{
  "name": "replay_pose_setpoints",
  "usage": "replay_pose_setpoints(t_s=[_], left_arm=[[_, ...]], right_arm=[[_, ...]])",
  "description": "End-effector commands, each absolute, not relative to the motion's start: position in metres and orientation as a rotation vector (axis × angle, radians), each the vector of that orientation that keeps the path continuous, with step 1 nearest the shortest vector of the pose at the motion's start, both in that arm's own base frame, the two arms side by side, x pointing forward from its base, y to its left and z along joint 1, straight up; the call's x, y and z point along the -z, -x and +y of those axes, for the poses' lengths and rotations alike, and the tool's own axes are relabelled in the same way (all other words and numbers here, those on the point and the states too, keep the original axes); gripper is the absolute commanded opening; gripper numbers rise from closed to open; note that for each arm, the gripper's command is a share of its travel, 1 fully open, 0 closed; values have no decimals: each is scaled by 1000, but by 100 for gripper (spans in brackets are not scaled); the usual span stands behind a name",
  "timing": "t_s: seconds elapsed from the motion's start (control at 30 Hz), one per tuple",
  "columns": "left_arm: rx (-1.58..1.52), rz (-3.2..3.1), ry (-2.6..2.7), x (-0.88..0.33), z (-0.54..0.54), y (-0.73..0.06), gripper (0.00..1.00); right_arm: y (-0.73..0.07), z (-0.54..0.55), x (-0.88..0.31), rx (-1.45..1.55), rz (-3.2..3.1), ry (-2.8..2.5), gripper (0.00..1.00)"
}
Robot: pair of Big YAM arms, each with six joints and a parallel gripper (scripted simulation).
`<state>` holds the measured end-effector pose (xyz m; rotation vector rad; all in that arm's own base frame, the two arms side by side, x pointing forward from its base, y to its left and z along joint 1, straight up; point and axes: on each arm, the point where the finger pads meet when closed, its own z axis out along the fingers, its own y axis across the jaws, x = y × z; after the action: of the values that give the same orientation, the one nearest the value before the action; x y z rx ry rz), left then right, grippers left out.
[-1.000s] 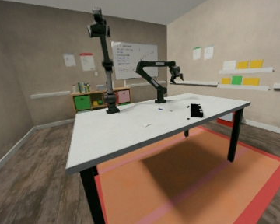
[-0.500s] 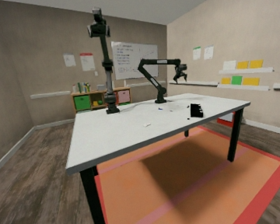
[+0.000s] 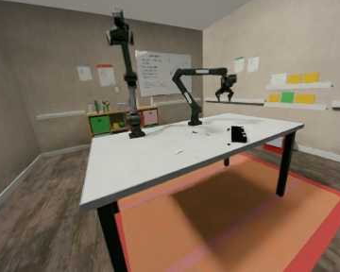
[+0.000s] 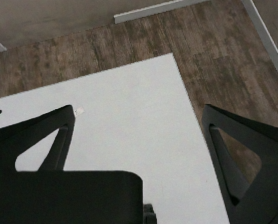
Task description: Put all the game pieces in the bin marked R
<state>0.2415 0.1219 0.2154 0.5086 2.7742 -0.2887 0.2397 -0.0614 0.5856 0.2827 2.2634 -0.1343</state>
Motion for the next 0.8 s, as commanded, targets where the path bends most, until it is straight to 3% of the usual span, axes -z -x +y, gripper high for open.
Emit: replay_pose_setpoints(t_s=[0.0, 0.77], left_arm=[[260, 2815, -353, -231, 126, -268, 100], [-6, 3079, -52, -223, -1, -380, 100]], right_arm=[[-235, -63, -603, 140, 2239, -295, 100], [-235, -63, -603, 140, 2239, -295, 100]])
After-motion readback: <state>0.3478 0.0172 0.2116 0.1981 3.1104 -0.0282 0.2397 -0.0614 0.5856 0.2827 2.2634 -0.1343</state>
